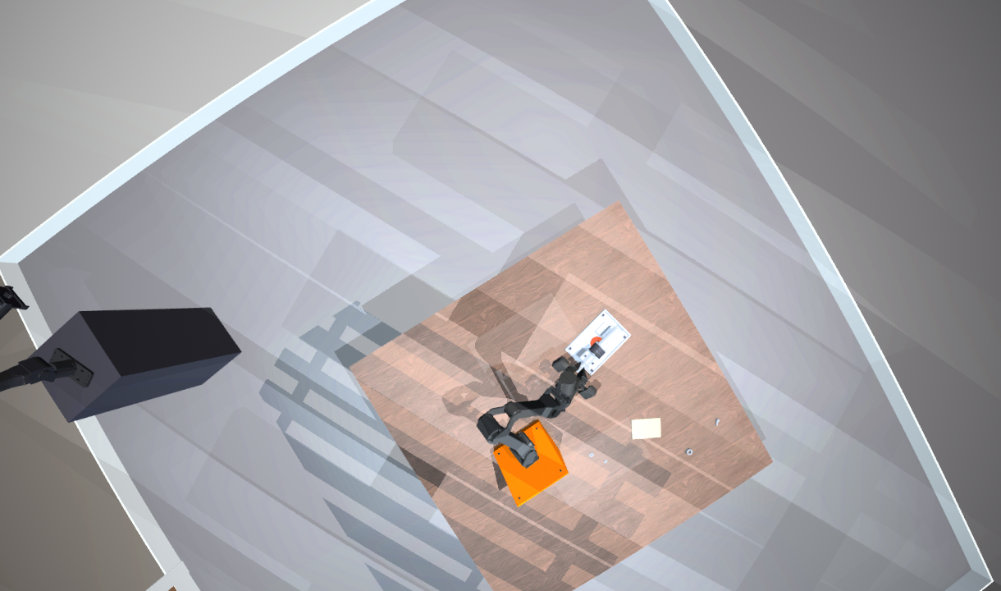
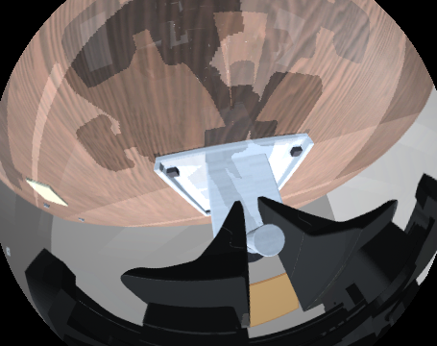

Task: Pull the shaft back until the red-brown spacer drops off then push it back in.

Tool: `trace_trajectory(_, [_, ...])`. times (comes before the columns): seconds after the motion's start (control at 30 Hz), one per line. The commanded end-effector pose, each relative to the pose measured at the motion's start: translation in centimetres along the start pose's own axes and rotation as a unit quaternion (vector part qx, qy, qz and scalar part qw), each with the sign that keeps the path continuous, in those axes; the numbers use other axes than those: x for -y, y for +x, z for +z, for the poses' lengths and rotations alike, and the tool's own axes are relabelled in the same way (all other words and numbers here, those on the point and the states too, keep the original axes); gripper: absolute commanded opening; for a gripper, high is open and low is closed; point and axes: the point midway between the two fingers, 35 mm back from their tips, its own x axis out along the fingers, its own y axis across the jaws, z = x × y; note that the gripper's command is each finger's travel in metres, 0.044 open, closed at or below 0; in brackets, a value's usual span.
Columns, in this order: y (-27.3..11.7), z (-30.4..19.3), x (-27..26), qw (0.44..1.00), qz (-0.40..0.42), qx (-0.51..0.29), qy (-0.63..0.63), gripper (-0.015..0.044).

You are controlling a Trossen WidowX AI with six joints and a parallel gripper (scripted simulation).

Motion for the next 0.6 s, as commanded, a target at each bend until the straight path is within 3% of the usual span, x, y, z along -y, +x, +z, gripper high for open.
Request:
trace_trajectory(0.0, [0.17,-0.38,0.09,1.000,0.000,-0.003,-0.001,0.0000])
trace_trajectory(0.57, [0.46,-0.69,0.10,1.000,0.000,-0.003,-0.001,0.0000])
